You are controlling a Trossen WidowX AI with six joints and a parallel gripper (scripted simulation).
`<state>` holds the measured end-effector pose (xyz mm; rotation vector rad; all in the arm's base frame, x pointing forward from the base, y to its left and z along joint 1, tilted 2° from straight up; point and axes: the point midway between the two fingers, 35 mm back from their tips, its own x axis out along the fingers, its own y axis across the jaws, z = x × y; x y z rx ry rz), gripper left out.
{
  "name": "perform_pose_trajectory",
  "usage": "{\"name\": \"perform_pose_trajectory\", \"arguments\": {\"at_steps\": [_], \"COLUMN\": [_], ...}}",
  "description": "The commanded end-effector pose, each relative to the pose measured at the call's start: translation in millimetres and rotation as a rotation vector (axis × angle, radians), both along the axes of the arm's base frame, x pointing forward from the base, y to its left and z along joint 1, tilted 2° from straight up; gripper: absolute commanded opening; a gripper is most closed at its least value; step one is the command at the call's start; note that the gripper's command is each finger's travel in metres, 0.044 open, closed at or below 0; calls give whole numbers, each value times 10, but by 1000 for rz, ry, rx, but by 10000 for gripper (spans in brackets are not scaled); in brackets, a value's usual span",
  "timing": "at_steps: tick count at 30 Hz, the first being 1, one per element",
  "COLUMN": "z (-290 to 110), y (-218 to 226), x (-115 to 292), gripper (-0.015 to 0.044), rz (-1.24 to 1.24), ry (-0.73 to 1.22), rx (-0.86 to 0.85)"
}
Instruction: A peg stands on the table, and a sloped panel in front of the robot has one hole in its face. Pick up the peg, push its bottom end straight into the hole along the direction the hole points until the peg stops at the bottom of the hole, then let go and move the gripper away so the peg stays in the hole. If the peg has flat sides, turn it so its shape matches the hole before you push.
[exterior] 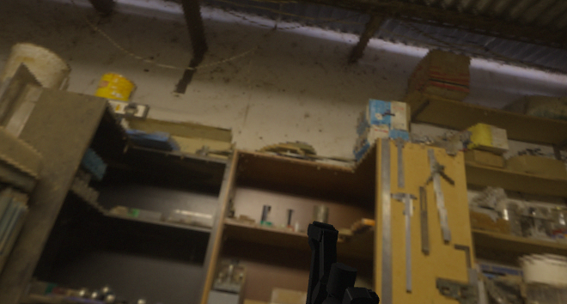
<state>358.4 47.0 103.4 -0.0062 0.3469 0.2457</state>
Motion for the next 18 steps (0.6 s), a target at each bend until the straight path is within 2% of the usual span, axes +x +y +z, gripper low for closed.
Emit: {"name": "perform_pose_trajectory", "arguments": {"at_steps": [1,18], "z": [-30,-76], "y": [-5,-5], "x": [16,82], "gripper": [0,0], "rz": [-5,-6], "ry": [4,-22], "rx": [1,4]}}
